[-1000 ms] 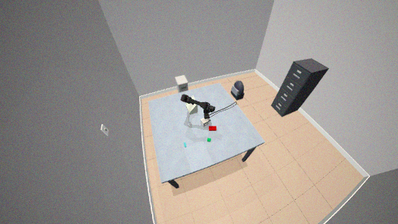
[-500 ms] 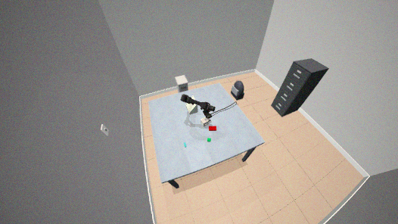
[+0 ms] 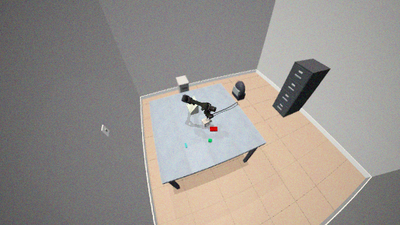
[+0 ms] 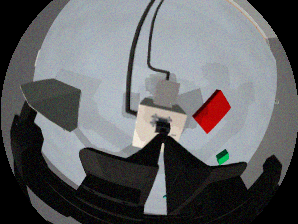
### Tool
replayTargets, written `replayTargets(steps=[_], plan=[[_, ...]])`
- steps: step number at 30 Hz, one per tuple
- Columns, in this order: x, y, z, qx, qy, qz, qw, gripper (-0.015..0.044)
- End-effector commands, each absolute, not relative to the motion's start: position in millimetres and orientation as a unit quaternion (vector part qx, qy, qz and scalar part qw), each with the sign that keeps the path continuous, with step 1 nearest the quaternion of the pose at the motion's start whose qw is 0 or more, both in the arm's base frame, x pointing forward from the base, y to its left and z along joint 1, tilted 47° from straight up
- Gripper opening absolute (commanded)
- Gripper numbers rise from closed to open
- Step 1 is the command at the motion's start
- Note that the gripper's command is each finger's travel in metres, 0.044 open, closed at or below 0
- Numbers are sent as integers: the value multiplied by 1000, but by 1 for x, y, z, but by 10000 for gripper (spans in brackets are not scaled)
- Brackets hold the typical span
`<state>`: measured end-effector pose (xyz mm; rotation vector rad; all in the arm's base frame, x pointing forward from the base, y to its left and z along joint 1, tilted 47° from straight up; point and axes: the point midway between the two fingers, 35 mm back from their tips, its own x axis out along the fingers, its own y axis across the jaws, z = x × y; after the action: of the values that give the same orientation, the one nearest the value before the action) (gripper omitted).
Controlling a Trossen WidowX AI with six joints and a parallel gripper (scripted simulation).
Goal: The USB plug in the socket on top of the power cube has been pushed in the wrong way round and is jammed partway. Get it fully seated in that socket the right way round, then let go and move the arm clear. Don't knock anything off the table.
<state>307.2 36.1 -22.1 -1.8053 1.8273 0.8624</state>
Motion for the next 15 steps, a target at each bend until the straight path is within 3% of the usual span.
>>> replayTargets(steps=[1, 15], plan=[[307, 36, -22, -651, 659, 312, 213, 0], [307, 34, -23, -651, 660, 307, 214, 0]])
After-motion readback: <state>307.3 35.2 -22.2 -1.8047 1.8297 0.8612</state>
